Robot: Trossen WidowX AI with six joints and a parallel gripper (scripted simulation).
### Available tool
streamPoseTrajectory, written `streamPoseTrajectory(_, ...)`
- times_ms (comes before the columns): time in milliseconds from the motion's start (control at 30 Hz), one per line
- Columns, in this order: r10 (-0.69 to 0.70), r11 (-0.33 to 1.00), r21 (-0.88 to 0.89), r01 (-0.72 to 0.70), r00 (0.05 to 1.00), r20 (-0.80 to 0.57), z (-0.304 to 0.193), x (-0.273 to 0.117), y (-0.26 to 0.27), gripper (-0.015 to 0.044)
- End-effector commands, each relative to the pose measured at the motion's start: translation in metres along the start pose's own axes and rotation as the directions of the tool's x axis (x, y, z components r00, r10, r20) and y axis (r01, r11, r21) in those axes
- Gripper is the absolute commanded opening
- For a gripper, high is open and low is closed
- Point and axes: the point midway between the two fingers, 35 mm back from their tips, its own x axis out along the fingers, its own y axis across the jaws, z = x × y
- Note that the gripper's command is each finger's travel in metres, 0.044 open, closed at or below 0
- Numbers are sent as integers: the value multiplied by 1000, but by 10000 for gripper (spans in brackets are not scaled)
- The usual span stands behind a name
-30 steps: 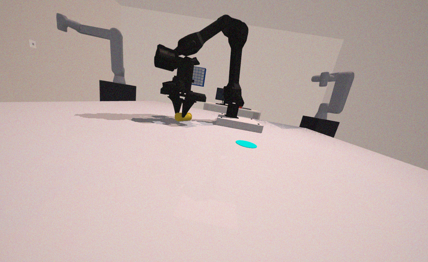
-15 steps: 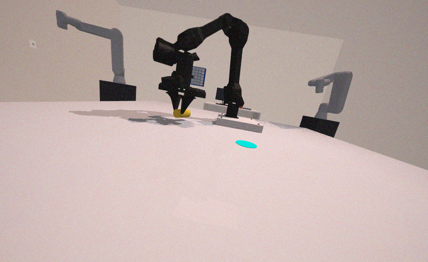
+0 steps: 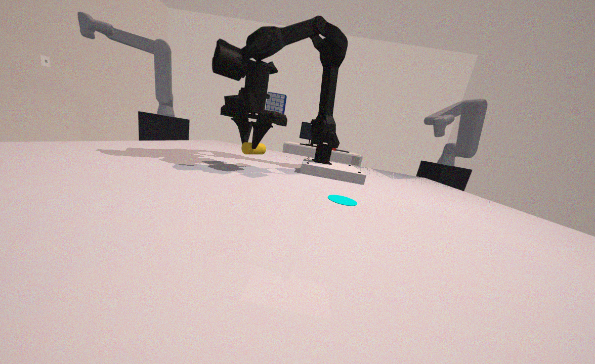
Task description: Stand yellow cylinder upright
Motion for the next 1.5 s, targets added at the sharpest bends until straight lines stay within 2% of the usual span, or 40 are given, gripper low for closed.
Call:
streamPoseTrajectory(0,-6,1000,6,6,1000,13,1,-13,-1,105)
streamPoseTrajectory(1133,10,999,31,-9,1000,-7,-9,-69,1,105)
streamPoseTrajectory(1467,11,997,-77,-12,1000,-6,4,-71,21,105)
